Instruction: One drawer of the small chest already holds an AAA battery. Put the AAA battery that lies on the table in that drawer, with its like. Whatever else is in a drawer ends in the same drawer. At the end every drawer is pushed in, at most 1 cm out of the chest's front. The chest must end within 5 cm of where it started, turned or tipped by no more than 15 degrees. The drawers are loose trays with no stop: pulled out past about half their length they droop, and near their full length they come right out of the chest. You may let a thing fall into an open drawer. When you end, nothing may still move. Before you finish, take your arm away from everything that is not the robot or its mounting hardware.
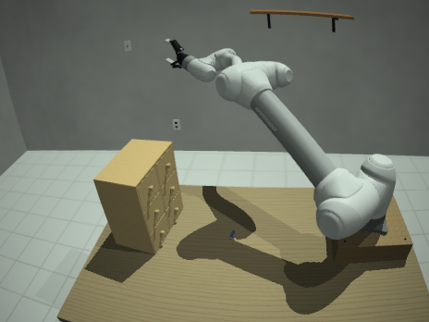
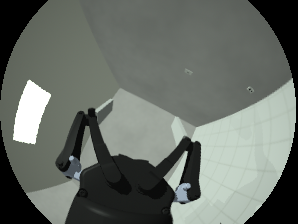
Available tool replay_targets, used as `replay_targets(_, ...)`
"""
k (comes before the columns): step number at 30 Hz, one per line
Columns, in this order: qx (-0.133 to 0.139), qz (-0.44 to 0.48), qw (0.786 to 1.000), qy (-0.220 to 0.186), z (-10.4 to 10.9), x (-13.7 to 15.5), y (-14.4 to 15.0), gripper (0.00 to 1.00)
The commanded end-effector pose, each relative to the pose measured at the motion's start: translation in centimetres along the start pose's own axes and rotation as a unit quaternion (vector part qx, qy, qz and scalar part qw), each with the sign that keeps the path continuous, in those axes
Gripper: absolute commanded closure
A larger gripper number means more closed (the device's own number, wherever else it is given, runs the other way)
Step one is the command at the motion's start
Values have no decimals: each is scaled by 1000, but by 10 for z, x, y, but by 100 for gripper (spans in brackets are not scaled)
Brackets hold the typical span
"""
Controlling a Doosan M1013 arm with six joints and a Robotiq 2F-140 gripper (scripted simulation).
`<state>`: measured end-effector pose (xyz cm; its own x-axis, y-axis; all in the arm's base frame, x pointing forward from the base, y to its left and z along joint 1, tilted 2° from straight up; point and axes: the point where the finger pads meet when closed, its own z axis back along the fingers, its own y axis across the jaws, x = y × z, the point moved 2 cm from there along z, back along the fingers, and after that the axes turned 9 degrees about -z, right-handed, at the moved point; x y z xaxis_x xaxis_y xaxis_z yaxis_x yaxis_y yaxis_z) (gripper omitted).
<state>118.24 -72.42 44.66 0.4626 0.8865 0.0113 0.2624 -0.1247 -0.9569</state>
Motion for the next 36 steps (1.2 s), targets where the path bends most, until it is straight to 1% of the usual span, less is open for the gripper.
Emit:
replay_targets(1,78,-5,997,-1,8,67,-3,0)
replay_targets(2,78,-5,997,-1,8,67,-3,0)
replay_targets(3,126,-7,992,-7,21,97,-2,0)
replay_targets(4,126,-7,992,-7,25,109,-3,0)
replay_targets(6,126,-7,992,-7,25,109,-3,0)
replay_targets(7,175,-8,984,-14,45,144,-2,0)
replay_targets(8,175,-8,984,-14,49,152,-3,0)
replay_targets(9,175,-8,984,-14,49,152,-3,0)
replay_targets(10,225,-7,974,-23,66,175,-2,0)
replay_targets(12,225,-7,974,-23,79,193,-3,0)
replay_targets(14,225,-7,974,-23,79,193,-3,0)
replay_targets(15,275,-4,961,-32,105,223,-4,0)
replay_targets(17,275,-4,961,-32,115,233,-5,0)
replay_targets(18,275,-4,961,-32,115,233,-5,0)
replay_targets(19,324,1,945,-43,140,256,-6,0)
replay_targets(21,324,1,945,-43,157,271,-7,0)
replay_targets(23,324,1,945,-43,157,271,-7,0)
replay_targets(24,372,7,927,-54,188,295,-10,0)
replay_targets(26,372,7,927,-54,204,306,-11,0)
replay_targets(27,372,7,927,-54,204,306,-11,0)
replay_targets(28,418,14,906,-66,231,322,-13,0)
replay_targets(29,418,14,906,-66,240,328,-14,0)
replay_targets(31,418,14,906,-66,240,328,-14,0)
replay_targets(32,418,14,906,-66,255,337,-16,0)
replay_targets(33,418,14,906,-66,255,337,-16,0)
replay_targets(34,461,23,883,-78,289,354,-20,0)
replay_targets(36,461,23,883,-78,309,364,-22,0)
